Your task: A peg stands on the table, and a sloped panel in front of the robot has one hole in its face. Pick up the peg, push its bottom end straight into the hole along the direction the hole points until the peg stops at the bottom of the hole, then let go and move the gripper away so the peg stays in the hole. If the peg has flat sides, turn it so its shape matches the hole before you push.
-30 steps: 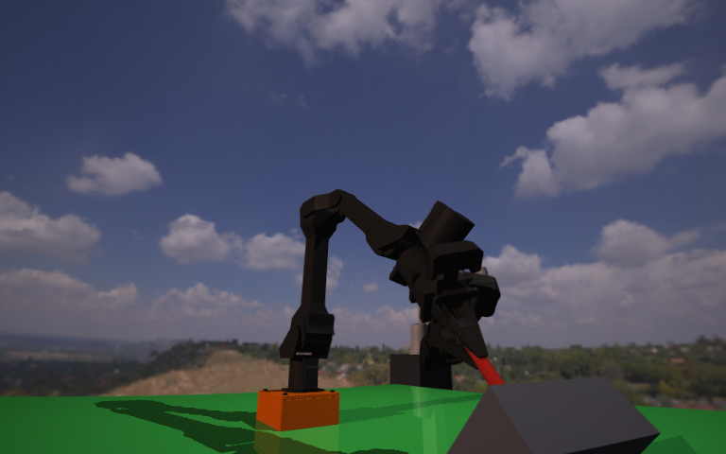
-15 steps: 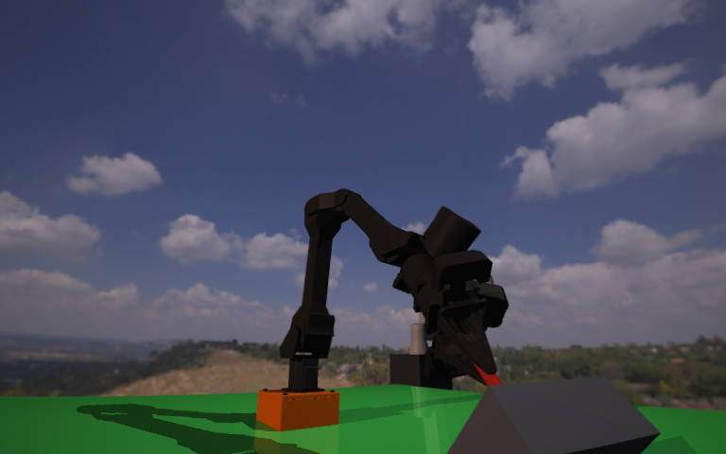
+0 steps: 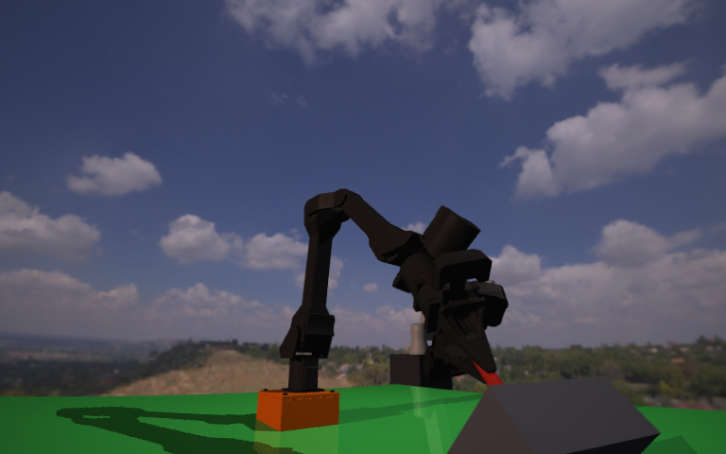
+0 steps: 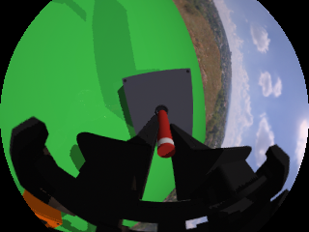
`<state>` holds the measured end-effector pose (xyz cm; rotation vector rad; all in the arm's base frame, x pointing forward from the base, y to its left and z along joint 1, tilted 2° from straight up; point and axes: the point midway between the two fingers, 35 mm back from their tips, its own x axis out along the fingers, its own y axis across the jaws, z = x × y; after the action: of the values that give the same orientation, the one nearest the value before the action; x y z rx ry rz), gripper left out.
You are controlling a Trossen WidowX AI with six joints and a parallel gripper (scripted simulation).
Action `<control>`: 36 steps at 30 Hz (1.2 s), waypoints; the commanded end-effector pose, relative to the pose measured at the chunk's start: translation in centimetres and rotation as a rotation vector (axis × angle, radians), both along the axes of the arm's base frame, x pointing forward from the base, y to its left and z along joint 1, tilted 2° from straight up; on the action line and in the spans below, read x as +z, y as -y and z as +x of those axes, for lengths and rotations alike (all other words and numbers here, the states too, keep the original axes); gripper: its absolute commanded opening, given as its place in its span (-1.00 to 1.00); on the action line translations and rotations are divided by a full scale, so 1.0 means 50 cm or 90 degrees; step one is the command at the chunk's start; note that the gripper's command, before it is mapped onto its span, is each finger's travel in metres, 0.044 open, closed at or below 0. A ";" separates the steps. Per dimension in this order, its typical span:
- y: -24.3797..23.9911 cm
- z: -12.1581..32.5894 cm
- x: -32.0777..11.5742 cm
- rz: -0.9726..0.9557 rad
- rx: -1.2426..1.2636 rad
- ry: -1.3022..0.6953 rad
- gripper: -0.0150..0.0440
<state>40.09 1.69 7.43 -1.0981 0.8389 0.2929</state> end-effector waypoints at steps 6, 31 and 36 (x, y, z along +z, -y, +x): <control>0.000 0.006 -0.005 0.000 -0.001 0.001 -0.49; 0.002 0.020 -0.021 0.000 -0.001 0.002 -0.49; 0.003 0.023 -0.024 0.000 -0.001 0.002 -0.49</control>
<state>41.10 1.52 6.45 -1.0964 0.8371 0.2852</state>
